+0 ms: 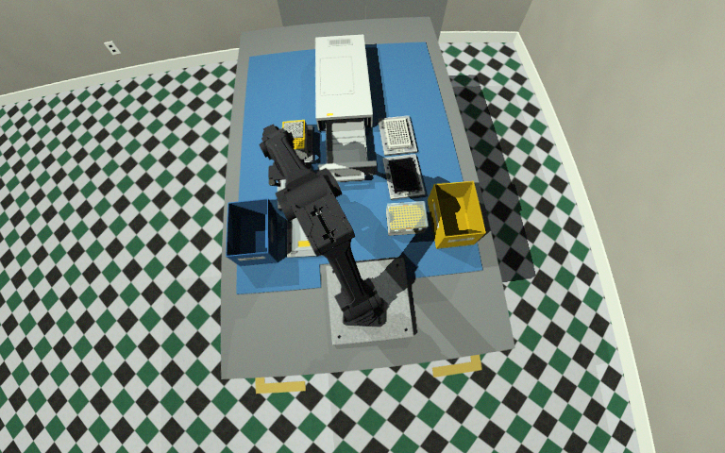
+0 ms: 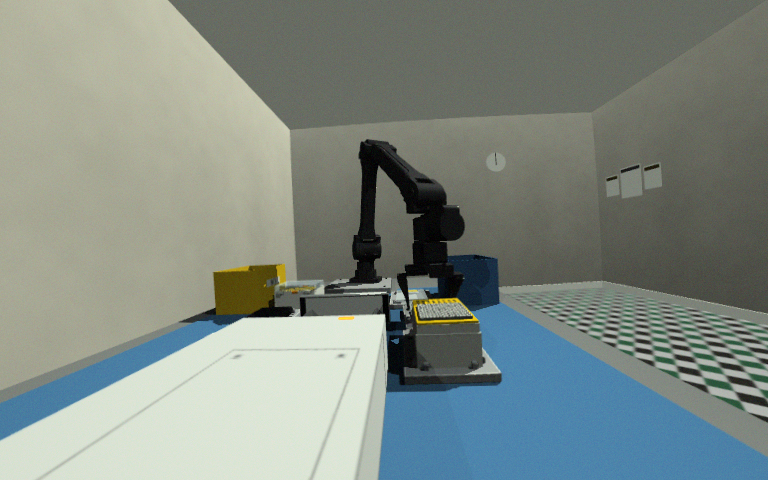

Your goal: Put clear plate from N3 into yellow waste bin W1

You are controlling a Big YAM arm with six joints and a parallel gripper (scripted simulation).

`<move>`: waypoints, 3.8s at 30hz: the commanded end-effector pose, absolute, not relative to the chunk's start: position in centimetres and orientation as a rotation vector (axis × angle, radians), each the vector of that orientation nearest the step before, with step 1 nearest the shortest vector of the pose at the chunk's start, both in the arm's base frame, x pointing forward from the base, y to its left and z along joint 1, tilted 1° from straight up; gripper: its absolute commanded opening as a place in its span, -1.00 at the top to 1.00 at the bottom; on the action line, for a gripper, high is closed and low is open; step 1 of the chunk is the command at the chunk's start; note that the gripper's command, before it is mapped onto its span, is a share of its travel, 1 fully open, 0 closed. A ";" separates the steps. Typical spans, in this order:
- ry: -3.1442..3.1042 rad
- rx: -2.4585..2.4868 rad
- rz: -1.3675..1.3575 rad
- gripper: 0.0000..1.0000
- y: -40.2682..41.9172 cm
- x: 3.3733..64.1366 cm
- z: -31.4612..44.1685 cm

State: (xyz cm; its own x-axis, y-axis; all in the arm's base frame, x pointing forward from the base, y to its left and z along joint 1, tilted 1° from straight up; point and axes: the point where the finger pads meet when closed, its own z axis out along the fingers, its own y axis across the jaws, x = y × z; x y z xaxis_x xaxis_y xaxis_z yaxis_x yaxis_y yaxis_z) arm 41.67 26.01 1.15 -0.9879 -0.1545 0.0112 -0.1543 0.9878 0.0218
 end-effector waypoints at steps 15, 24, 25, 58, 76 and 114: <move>-3.144 0.245 -0.056 -1.00 26.8 42.7 1.0; -3.144 0.245 -0.056 -0.93 26.8 42.7 1.0; -3.144 0.245 -0.056 -0.92 26.8 42.7 1.0; -3.144 0.245 -0.056 1.00 26.8 42.7 1.0; -3.143 0.244 -0.051 1.00 26.9 42.4 1.1; -3.176 0.247 -0.080 1.00 27.4 43.5 4.5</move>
